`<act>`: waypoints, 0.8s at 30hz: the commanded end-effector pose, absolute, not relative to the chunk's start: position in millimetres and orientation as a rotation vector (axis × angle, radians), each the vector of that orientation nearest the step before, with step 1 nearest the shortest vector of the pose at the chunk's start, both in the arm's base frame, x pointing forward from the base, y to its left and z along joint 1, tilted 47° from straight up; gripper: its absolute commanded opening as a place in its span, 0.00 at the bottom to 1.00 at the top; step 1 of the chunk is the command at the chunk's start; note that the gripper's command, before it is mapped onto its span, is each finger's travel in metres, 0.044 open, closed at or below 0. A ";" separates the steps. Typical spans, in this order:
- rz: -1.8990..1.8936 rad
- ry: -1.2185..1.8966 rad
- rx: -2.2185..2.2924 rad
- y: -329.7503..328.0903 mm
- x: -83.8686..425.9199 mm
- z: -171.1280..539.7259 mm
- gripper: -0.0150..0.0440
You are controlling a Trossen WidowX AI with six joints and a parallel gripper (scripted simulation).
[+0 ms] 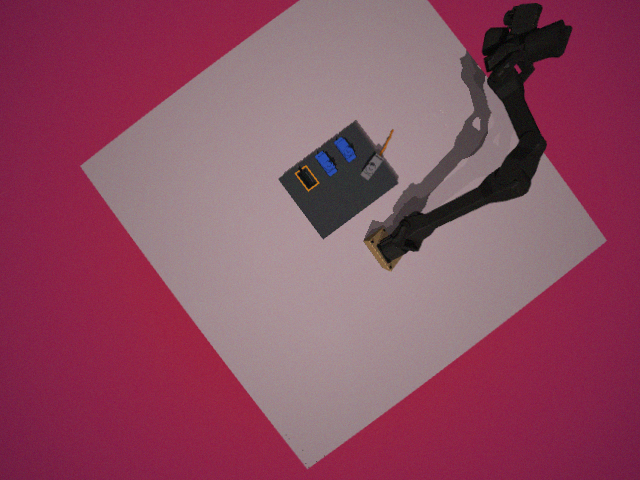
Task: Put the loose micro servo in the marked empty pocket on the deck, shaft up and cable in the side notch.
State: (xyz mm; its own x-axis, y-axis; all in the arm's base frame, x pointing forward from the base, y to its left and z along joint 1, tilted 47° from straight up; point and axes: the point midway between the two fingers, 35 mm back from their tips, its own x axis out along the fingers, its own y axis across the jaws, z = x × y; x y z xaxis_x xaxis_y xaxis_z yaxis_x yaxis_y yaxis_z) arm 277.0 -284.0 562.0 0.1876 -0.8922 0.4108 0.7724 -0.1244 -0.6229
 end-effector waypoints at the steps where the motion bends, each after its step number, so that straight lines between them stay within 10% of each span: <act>1: -1.429 0.169 -0.907 -283.7 278.1 561.0 0.98; 24: -0.958 0.285 -0.339 -207.0 395.1 405.4 1.00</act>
